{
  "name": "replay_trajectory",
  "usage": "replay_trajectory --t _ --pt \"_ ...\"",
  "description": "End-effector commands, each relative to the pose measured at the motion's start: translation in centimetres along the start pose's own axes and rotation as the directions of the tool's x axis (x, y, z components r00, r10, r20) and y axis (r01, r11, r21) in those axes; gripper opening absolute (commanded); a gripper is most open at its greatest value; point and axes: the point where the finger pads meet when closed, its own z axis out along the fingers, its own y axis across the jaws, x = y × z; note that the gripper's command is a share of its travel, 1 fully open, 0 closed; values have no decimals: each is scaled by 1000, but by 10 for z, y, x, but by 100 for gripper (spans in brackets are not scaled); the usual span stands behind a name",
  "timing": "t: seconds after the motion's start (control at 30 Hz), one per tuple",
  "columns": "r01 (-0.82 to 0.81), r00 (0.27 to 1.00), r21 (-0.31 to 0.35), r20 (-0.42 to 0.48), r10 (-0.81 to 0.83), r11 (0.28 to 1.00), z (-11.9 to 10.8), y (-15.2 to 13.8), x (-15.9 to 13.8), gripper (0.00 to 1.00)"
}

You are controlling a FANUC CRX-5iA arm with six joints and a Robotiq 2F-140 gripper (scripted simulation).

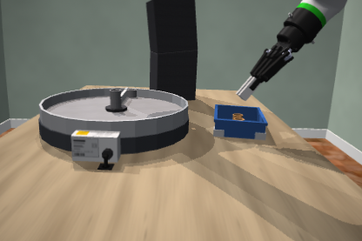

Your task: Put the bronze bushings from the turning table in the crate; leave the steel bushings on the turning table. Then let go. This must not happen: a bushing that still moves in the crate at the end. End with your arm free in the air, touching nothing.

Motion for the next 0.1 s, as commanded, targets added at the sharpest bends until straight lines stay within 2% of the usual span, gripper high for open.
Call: replay_trajectory --t 0.0,0.07 --pt "0 1000 0 0 0 1000 -7 0 5 7" --pt "0 1000 0 0 0 1000 -7 0 5 7"
